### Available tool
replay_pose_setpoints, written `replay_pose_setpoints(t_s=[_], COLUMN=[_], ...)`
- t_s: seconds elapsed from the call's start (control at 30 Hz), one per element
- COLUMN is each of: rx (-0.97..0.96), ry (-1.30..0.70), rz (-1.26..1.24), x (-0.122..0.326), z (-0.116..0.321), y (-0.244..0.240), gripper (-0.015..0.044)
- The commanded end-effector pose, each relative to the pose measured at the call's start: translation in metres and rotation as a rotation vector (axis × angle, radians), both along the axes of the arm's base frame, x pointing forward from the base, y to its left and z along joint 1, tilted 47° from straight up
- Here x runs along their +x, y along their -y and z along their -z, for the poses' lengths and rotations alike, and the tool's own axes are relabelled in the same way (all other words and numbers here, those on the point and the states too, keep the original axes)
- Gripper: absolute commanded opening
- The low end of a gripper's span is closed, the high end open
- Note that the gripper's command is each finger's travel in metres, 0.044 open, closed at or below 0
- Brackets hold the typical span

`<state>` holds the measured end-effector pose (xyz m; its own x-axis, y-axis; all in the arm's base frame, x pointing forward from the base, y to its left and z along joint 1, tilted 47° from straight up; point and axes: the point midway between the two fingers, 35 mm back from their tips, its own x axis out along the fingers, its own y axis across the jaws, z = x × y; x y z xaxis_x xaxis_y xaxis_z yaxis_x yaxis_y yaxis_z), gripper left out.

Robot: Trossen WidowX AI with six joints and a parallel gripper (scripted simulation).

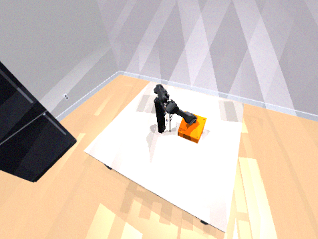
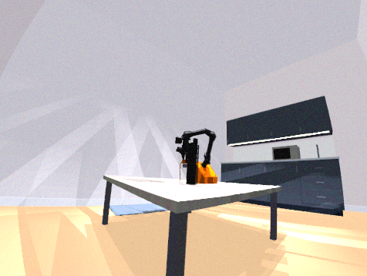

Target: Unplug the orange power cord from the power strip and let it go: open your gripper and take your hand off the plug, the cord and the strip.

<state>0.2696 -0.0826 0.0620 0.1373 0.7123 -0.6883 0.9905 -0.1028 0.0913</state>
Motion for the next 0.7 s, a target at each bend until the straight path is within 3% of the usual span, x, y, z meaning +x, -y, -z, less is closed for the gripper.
replay_pose_setpoints(t_s=[0.0, 0.03, 0.13, 0.47, 0.67], rx=[0.004, 0.004, 0.001, 0.001, 0.000], ry=[-0.003, -0.003, -0.001, -0.001, -0.001], rz=[0.006, 0.006, -0.001, -0.001, 0.000], x=[0.0001, 0.0001, 0.0001, 0.0001, 0.0008], z=[0.0024, 0.0024, 0.0009, 0.0011, 0.0056], y=[-0.0031, -0.0031, -0.0013, -0.0011, 0.0039], gripper=[0.0160, 0.0160, 0.0081, 0.0000, 0.0000])
